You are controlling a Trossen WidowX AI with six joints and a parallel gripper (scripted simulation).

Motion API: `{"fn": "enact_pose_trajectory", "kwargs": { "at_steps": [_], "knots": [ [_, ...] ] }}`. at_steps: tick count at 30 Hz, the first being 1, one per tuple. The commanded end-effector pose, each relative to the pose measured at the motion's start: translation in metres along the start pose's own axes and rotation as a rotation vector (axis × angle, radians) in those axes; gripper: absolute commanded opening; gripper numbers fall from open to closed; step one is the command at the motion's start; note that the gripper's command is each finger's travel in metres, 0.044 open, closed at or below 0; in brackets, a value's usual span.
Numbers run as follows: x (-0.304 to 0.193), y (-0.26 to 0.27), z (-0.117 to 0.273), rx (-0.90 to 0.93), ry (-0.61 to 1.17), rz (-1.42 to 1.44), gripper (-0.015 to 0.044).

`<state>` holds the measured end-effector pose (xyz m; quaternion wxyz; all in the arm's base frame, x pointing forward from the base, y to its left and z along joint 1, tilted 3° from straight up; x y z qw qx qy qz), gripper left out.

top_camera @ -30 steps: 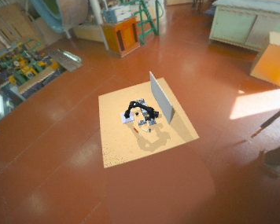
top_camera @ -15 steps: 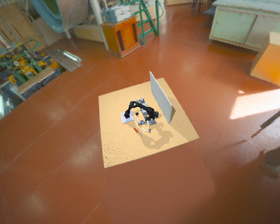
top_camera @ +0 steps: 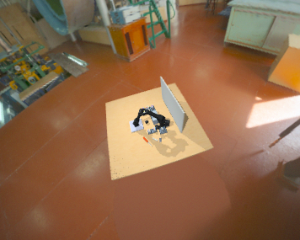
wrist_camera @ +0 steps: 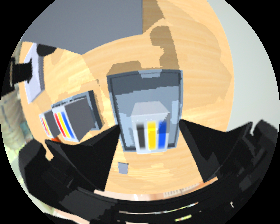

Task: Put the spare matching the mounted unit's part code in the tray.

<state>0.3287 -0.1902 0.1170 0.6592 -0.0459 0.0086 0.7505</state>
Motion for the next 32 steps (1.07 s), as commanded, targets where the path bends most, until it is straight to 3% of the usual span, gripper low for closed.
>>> {"fn": "enact_pose_trajectory", "kwargs": {
  "at_steps": [1,10,32],
  "knots": [
    [0.0,0.0,0.002,-0.001,0.0,0.0,0.044],
    [0.0,0.0,0.105,0.001,-0.009,0.005,0.044],
    [-0.002,-0.001,0.103,-0.007,0.004,0.007,0.044]
  ]
}}
Point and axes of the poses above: the point midway between the two fingers, 35 mm back from their tips, its own z axis back along the fingers, its own y axis across the jaws, x = y × z, the point moved 5 cm from there along z, back along the fingers, and after that the axes turned 10 degrees about z, right-handed, at the moved point
